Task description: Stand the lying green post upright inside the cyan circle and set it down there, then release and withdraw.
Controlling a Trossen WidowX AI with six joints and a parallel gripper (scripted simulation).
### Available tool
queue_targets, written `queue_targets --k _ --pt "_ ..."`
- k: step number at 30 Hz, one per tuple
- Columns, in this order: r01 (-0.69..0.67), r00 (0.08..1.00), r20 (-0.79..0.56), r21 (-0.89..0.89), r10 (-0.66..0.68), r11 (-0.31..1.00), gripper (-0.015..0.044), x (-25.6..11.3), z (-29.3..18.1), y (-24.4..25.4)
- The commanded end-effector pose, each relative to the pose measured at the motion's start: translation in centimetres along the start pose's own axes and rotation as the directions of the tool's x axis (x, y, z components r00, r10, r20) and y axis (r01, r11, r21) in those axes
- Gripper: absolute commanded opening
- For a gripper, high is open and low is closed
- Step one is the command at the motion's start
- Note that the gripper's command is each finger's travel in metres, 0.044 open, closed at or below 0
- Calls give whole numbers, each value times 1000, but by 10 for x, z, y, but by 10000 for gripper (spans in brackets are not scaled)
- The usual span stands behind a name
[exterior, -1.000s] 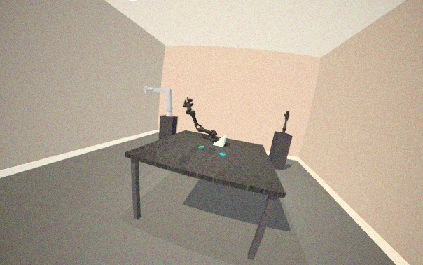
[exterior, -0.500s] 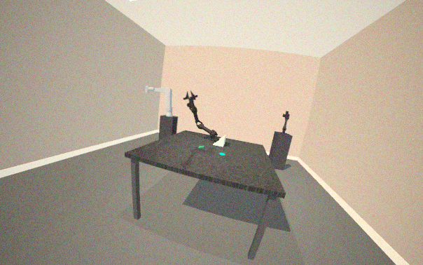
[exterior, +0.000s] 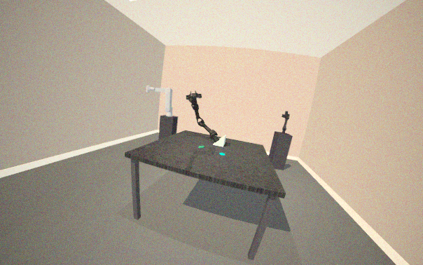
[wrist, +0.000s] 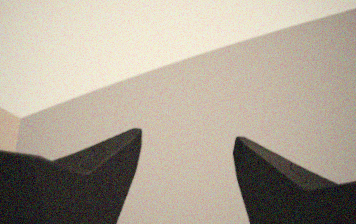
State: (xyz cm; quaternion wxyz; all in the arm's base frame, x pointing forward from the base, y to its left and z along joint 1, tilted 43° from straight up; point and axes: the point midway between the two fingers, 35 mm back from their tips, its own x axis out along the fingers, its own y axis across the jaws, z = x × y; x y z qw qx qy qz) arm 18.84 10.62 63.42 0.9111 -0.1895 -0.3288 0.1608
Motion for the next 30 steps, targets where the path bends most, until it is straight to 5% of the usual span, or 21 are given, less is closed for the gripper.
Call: queue_targets --k 1,14,30 --pt "-4 987 -159 82 17 997 233 13 -46 13" --pt "153 782 -621 269 49 951 233 15 -187 43" --pt "498 273 -962 156 16 853 233 -50 -327 60"
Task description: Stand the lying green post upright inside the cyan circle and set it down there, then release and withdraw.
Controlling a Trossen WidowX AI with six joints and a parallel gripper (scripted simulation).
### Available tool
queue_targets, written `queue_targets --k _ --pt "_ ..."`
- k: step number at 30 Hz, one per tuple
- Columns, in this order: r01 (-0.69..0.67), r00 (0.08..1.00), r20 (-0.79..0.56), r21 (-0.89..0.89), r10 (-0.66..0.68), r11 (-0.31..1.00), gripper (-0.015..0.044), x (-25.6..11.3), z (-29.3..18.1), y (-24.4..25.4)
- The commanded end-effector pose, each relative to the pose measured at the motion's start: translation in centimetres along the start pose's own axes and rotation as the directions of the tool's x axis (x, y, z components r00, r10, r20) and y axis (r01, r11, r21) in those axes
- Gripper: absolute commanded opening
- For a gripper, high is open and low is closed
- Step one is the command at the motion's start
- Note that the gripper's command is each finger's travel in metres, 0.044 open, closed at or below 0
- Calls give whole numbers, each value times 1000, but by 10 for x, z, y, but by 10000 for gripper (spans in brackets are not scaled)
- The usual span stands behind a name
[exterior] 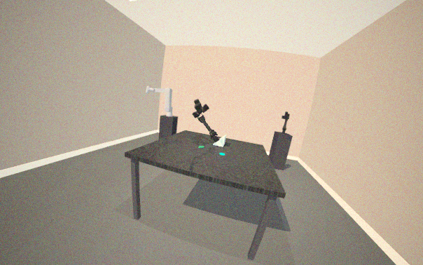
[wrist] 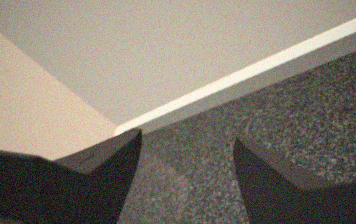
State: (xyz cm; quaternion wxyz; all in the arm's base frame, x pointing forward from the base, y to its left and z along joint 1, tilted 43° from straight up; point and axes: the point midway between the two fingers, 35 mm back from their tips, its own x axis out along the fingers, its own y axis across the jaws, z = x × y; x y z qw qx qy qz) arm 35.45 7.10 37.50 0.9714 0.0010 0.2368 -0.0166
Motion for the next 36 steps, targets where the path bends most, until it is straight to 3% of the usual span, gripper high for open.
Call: queue_targets --k 1,10,19,31,36 --pt "101 987 -131 51 -94 994 233 20 -30 -15" --pt "355 876 -383 102 -293 929 233 43 -92 -51" --pt "604 673 -569 55 -472 795 233 45 -145 -88" --pt "831 331 -680 -118 -654 544 233 27 -193 -132" --pt "847 289 -683 -144 -671 511 233 24 -197 -137"
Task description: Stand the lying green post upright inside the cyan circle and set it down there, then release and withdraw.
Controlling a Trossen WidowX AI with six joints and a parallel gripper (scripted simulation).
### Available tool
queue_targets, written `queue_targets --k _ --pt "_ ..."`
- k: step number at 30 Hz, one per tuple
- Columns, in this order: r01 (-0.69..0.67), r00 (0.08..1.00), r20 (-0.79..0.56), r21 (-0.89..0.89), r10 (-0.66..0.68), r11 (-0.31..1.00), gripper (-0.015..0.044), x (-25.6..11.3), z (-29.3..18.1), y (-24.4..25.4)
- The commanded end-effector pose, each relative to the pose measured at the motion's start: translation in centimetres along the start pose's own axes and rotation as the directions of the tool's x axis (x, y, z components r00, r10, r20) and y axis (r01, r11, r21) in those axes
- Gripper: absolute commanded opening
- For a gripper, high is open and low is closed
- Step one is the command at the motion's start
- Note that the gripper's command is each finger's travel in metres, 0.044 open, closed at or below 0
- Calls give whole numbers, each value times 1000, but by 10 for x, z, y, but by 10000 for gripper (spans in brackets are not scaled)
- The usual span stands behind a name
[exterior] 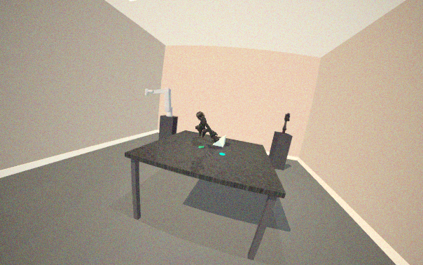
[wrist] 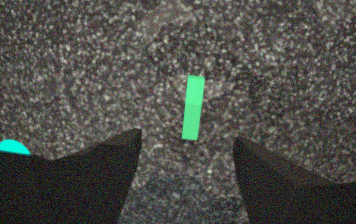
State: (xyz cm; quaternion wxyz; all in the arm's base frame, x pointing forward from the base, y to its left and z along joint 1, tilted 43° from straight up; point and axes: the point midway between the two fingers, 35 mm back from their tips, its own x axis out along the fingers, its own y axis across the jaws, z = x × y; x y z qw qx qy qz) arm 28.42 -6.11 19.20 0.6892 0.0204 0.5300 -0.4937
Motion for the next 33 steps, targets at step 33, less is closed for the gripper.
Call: queue_targets --k 33 --pt "36 999 -4 6 -36 999 23 111 0 -7"
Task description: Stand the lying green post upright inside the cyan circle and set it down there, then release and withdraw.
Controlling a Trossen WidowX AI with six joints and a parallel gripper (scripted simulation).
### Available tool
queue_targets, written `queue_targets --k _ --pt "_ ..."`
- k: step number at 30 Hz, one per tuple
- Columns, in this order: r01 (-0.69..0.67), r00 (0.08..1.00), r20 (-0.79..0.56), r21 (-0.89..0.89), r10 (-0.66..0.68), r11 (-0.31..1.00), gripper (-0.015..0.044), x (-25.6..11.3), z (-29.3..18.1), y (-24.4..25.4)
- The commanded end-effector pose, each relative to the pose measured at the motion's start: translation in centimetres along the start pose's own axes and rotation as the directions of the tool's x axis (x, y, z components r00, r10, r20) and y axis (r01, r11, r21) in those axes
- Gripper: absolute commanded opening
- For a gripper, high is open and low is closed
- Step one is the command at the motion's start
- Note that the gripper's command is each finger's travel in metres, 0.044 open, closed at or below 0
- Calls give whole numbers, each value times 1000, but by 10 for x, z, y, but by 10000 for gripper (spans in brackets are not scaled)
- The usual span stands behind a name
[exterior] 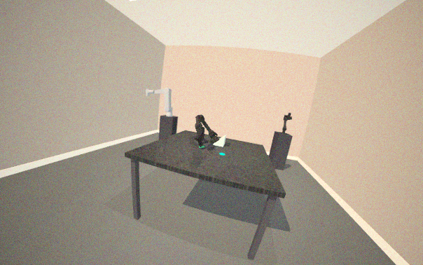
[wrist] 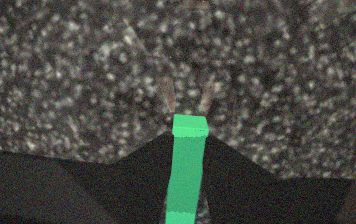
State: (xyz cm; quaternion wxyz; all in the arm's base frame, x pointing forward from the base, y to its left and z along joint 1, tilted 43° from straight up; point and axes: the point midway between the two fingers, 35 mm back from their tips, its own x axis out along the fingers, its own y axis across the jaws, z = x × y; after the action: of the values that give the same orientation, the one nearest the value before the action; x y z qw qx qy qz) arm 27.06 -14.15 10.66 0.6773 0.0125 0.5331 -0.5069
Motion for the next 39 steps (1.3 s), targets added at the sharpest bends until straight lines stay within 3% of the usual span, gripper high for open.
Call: queue_targets --k 1,32,39 --pt "-3 1000 4 5 3 1000 23 -10 3 2" --pt "-3 1000 1 4 3 1000 23 -109 1 1" --pt "-4 1000 1 -22 4 1000 23 -114 0 4"
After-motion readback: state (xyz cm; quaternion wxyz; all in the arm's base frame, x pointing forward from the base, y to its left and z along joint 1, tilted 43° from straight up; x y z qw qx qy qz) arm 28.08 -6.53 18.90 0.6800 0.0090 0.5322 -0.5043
